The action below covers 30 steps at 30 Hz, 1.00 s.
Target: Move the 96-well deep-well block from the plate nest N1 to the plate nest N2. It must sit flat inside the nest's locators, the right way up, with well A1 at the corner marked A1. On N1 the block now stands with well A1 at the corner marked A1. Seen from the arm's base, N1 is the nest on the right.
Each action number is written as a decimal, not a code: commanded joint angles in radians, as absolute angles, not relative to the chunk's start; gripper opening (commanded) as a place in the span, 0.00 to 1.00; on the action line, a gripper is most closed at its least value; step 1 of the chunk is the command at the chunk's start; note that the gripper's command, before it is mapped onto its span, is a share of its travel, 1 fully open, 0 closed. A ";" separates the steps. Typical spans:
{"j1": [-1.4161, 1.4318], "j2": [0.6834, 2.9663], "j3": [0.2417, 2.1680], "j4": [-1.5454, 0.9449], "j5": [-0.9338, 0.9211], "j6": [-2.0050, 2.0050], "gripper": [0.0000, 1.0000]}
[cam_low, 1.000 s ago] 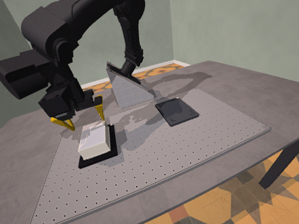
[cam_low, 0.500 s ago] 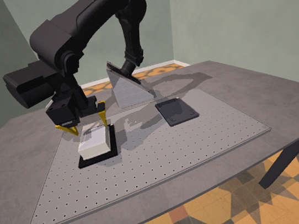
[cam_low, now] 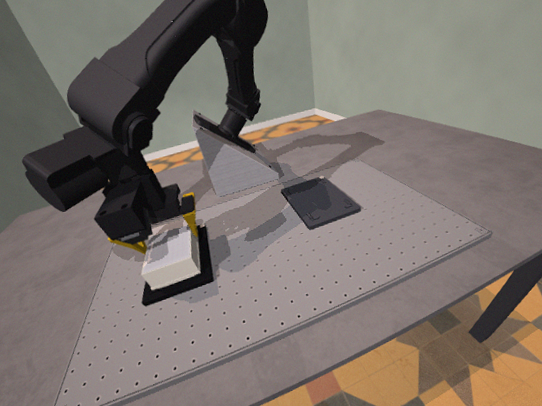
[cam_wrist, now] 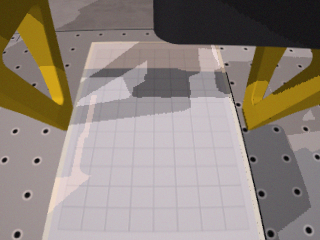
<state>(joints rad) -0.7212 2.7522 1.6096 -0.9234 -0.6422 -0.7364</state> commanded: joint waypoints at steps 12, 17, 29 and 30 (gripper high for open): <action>-0.700 2.763 1.587 -0.836 -0.664 -0.695 1.00; -0.686 2.774 1.575 -0.805 -0.670 -0.679 1.00; -0.677 2.781 1.568 -0.785 -0.674 -0.668 1.00; -0.677 2.781 1.568 -0.785 -0.674 -0.668 1.00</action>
